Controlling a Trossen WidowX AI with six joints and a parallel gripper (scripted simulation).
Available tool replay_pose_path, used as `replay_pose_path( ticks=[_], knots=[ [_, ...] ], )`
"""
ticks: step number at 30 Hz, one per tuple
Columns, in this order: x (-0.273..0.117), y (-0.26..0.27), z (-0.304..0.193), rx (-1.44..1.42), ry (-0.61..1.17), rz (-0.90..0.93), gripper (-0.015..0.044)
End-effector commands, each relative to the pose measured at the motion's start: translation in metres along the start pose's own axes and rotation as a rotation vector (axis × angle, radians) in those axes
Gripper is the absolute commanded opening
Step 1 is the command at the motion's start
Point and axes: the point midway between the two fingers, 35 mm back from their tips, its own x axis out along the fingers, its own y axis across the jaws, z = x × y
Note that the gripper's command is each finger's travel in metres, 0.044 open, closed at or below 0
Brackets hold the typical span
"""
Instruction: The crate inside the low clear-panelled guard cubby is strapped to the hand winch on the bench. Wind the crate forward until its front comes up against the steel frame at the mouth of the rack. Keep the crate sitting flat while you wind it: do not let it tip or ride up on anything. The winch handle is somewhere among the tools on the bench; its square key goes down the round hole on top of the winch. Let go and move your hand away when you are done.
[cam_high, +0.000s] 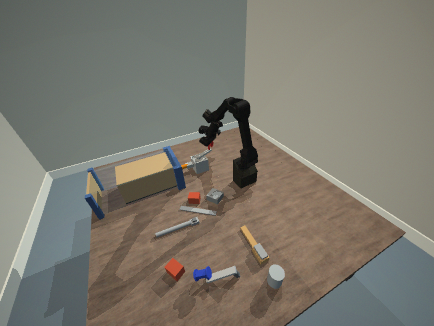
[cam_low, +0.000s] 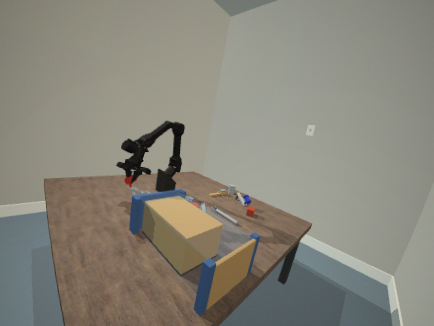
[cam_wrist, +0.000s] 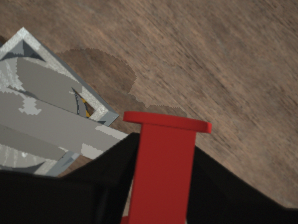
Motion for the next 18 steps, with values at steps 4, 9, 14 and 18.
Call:
replay_pose_path(
  ticks=[4,9,14,18],
  knots=[
    [0.006,0.000,0.011,-0.007,-0.007,-0.001,0.0000],
    [0.008,-0.001,0.016,-0.007,-0.008,-0.001,0.0000],
    [0.011,0.000,0.021,-0.007,-0.008,-0.001,0.0000],
    [0.013,0.000,0.025,-0.008,-0.009,0.000,0.0000]
  ],
)
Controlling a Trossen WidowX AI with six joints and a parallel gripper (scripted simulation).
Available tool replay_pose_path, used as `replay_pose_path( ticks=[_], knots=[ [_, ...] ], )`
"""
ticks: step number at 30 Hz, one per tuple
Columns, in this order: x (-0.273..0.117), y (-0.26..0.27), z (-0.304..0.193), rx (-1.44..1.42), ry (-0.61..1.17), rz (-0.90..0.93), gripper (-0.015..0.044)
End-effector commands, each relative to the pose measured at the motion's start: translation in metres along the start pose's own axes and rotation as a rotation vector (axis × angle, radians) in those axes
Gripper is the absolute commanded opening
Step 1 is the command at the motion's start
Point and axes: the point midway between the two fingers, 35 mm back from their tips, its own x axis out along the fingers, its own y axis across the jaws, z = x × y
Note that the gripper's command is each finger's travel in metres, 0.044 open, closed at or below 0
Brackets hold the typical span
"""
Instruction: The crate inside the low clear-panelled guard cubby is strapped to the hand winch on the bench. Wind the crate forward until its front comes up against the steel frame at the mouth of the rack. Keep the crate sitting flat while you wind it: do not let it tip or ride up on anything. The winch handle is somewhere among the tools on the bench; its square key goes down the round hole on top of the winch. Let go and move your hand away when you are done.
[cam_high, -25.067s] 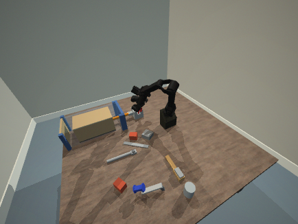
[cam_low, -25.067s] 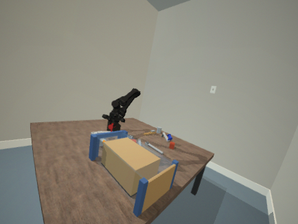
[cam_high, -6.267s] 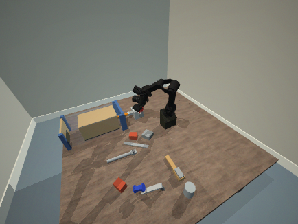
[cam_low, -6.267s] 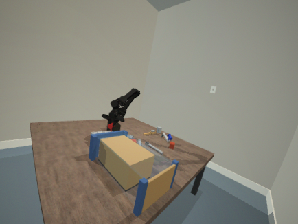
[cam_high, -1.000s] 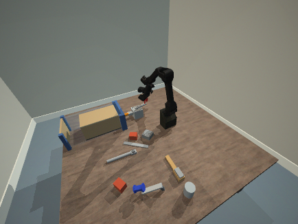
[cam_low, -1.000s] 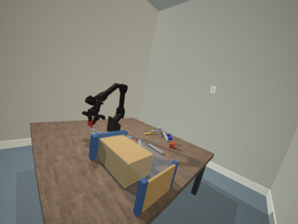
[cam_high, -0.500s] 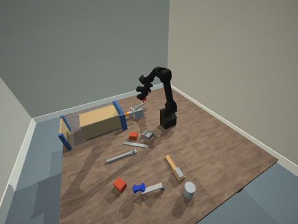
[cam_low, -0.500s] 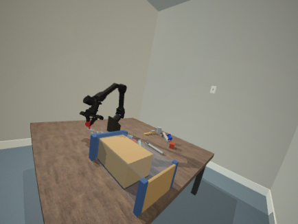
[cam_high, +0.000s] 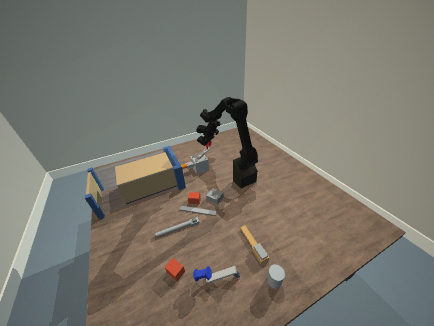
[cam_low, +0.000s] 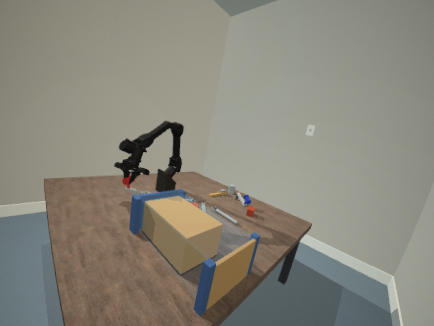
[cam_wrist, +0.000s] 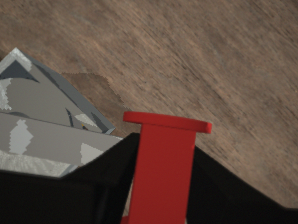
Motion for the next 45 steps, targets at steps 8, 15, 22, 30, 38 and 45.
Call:
replay_pose_path(
  ticks=[8,15,22,30,38,45],
  knots=[
    [0.009,0.003,0.018,-0.013,-0.015,0.002,0.0000],
    [0.012,0.005,0.025,-0.013,-0.016,0.002,0.0000],
    [0.015,0.007,0.032,-0.013,-0.016,0.002,0.0000],
    [0.018,0.011,0.040,-0.014,-0.017,0.003,0.0000],
    [0.022,0.015,0.047,-0.014,-0.017,0.003,0.0000],
    [0.024,0.019,0.053,-0.014,-0.018,0.004,0.0000]
  ],
)
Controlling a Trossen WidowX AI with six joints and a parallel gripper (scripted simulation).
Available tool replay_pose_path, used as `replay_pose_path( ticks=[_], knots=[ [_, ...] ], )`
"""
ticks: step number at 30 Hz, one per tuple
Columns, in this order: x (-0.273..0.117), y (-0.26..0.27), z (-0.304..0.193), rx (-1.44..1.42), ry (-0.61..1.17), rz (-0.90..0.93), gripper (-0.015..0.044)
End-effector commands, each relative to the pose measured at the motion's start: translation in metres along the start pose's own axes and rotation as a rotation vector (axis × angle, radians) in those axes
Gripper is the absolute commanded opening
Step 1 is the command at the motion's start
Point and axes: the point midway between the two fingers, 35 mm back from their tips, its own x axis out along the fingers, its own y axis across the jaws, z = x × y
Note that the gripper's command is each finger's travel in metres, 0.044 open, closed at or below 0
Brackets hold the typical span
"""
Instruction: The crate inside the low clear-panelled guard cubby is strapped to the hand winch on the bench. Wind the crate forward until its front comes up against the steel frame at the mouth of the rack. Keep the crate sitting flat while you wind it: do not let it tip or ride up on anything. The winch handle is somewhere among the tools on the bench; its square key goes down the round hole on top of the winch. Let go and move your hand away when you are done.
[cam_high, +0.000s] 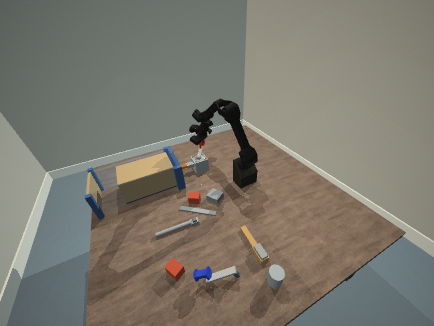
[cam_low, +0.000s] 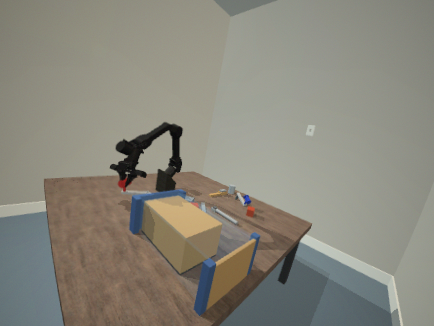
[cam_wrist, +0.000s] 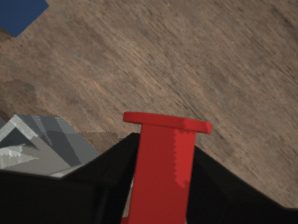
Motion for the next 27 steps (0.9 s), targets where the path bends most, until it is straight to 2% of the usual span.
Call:
replay_pose_path(
  ticks=[1,27],
  knots=[
    [0.005,0.009,0.009,-0.014,-0.010,0.012,0.0000],
    [0.014,0.029,0.028,-0.015,-0.011,0.014,0.0000]
  ],
)
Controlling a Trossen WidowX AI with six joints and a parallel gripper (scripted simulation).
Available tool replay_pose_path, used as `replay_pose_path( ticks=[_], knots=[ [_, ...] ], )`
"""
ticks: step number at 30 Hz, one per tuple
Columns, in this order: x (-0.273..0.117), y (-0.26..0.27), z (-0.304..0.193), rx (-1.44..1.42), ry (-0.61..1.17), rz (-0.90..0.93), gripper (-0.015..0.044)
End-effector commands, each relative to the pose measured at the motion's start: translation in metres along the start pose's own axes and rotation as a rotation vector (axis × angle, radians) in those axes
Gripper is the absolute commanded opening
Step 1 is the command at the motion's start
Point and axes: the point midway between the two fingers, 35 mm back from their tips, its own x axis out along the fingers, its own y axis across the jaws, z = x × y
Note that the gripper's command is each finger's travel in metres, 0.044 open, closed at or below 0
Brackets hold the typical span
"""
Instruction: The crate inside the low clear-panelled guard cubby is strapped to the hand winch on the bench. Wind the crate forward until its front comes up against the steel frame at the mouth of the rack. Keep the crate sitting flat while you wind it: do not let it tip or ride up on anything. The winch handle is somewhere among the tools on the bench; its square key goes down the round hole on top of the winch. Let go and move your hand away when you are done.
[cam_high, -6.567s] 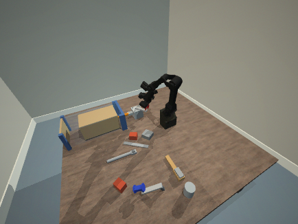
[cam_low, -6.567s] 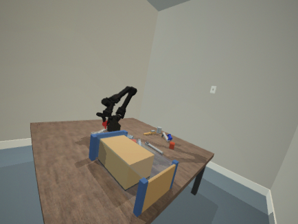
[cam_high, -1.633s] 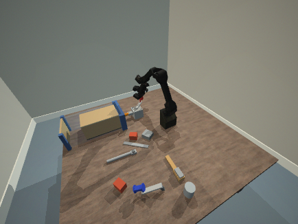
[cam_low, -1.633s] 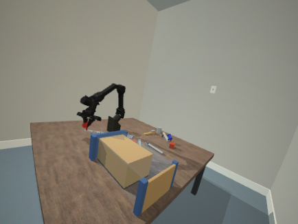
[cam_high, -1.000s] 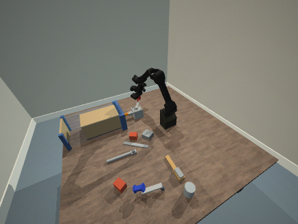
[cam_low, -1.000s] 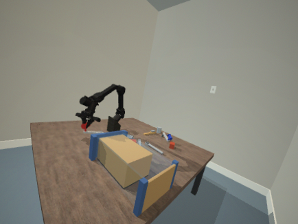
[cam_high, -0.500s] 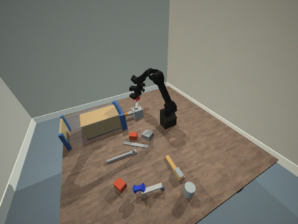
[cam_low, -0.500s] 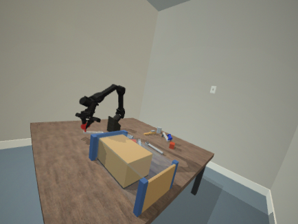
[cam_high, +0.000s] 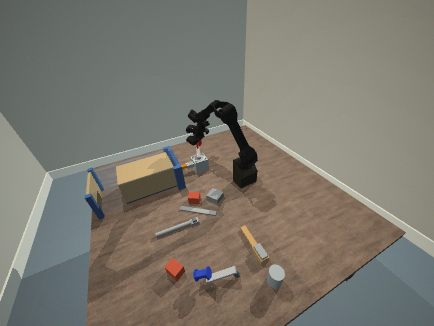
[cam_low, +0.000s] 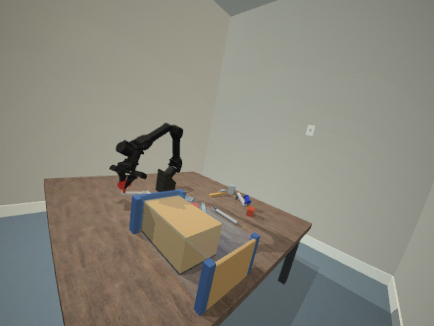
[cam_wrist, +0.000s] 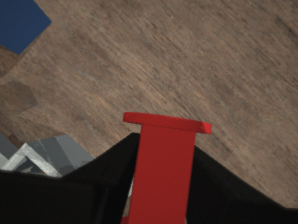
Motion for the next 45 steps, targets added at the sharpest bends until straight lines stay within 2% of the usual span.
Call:
replay_pose_path(
  ticks=[1,45],
  knots=[
    [0.007,0.018,0.012,-0.034,-0.017,0.026,0.0000],
    [0.014,0.064,0.030,-0.035,-0.017,0.030,0.0000]
  ],
)
